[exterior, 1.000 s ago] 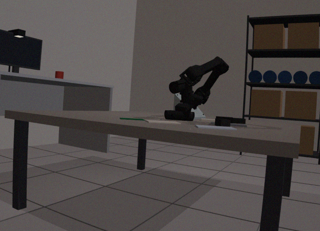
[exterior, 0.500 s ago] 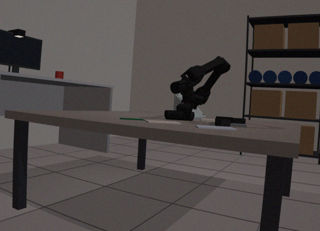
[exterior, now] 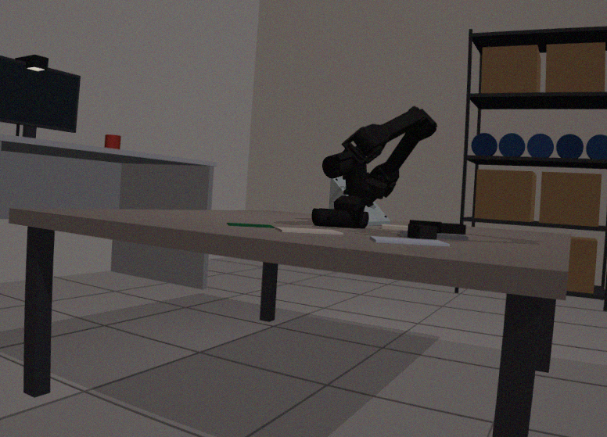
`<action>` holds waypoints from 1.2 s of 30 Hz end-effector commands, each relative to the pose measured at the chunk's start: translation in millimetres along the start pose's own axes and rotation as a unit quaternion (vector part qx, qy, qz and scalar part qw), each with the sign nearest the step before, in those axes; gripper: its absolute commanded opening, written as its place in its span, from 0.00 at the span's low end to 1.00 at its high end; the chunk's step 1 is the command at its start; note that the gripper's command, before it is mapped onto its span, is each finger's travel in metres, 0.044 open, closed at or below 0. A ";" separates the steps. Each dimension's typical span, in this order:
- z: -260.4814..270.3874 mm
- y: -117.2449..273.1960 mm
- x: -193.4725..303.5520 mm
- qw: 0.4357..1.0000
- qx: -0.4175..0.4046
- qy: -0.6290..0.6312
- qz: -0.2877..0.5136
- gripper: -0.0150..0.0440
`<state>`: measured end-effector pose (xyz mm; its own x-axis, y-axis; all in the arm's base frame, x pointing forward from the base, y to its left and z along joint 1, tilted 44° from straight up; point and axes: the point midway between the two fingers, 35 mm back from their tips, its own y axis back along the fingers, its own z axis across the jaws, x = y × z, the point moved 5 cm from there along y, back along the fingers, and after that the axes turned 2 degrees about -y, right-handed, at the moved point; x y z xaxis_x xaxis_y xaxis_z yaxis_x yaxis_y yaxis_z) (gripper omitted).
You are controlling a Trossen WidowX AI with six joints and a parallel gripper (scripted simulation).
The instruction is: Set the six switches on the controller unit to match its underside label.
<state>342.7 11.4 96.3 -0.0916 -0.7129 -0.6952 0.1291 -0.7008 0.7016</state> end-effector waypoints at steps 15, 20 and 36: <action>-43.9 66.4 4.2 1.000 0.018 -0.006 0.001 0.25; -31.5 67.4 35.4 0.998 0.055 0.029 -0.013 0.25; 37.1 51.1 117.2 0.970 0.189 0.151 -0.027 0.25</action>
<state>318.9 -104.6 65.5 0.1681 -0.6742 -0.7192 -0.1961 -0.7378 0.6458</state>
